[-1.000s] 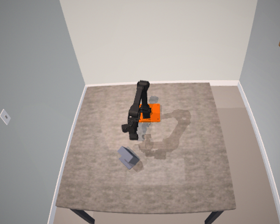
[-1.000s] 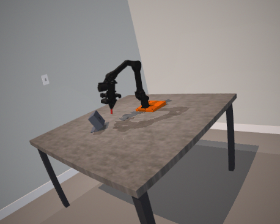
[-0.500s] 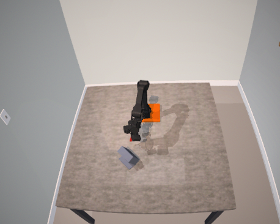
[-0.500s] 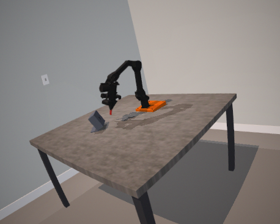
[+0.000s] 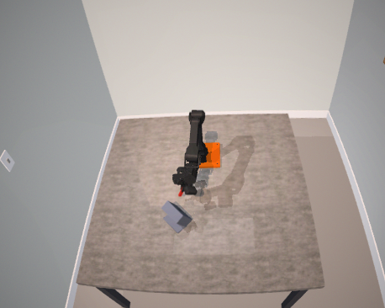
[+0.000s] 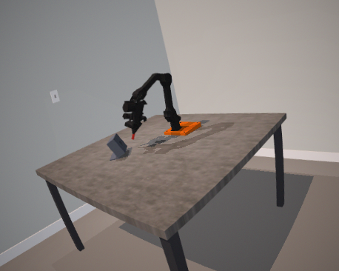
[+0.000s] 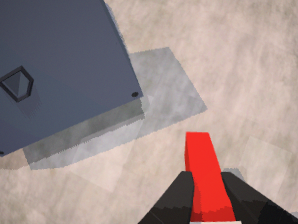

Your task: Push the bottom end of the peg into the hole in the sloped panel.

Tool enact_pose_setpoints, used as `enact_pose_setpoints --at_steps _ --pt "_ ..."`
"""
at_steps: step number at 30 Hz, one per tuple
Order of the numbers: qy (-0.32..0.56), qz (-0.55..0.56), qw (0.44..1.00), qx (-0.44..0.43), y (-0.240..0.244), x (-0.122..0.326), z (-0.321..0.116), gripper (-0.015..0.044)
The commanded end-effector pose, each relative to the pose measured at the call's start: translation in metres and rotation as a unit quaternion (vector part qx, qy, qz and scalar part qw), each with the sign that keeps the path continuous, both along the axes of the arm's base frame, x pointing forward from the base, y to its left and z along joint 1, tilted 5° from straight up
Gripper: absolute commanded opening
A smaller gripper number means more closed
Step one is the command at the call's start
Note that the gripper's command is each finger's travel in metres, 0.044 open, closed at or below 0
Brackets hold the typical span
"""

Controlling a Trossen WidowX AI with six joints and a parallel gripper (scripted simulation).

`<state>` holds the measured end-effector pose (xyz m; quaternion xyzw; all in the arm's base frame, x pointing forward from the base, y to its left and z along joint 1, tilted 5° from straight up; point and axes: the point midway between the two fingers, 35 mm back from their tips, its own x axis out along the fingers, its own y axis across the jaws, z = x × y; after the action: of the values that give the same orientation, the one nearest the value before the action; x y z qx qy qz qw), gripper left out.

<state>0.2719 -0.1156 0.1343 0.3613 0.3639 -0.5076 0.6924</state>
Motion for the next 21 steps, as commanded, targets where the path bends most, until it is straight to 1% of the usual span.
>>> enact_pose_setpoints --at_steps 1,21 --pt "-0.003 0.010 1.000 -0.015 0.002 0.001 0.000 0.0000" --pt "-0.019 0.052 0.995 -0.080 0.014 0.012 0.000 0.0000"
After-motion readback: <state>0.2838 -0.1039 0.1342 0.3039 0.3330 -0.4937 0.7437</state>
